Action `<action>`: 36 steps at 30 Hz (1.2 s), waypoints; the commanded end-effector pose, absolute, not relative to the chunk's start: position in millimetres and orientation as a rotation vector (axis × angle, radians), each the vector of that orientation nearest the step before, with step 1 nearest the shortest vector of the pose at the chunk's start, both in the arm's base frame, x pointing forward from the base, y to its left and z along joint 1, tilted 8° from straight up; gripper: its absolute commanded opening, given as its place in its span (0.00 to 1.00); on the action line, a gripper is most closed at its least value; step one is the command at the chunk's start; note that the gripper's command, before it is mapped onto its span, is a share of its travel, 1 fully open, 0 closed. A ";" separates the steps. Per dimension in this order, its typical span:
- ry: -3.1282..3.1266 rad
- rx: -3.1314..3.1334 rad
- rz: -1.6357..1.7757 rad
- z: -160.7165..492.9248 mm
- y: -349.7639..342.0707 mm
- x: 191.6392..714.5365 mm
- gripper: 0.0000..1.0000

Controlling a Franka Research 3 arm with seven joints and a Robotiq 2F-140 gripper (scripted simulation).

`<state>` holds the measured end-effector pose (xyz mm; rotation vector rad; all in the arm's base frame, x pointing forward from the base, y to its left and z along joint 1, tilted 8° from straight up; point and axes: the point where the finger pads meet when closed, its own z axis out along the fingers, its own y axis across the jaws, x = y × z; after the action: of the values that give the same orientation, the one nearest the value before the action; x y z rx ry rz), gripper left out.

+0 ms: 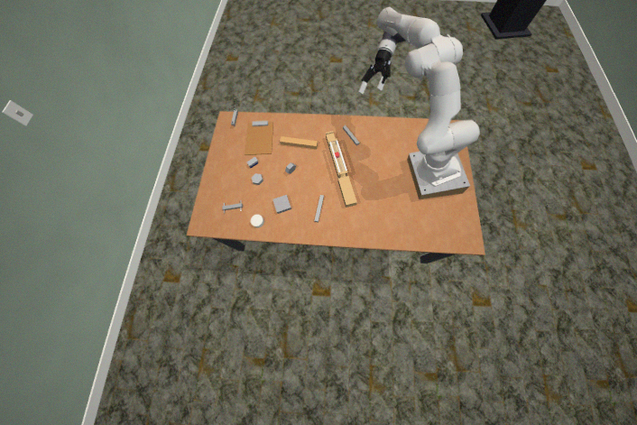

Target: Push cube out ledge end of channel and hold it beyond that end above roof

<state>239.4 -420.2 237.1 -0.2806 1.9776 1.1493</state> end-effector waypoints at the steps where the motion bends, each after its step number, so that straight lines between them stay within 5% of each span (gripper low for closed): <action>1: 1.978 -0.281 1.149 237.2 -420.2 239.4 1.00; 17: 1.978 -0.281 1.149 237.2 -420.2 239.4 1.00; 18: 1.978 -0.281 1.149 237.2 -420.2 239.4 0.00; 36: 2.149 -0.557 0.964 220.5 -320.3 311.4 0.00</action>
<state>291.2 -331.0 236.0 -0.4595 2.0854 1.1191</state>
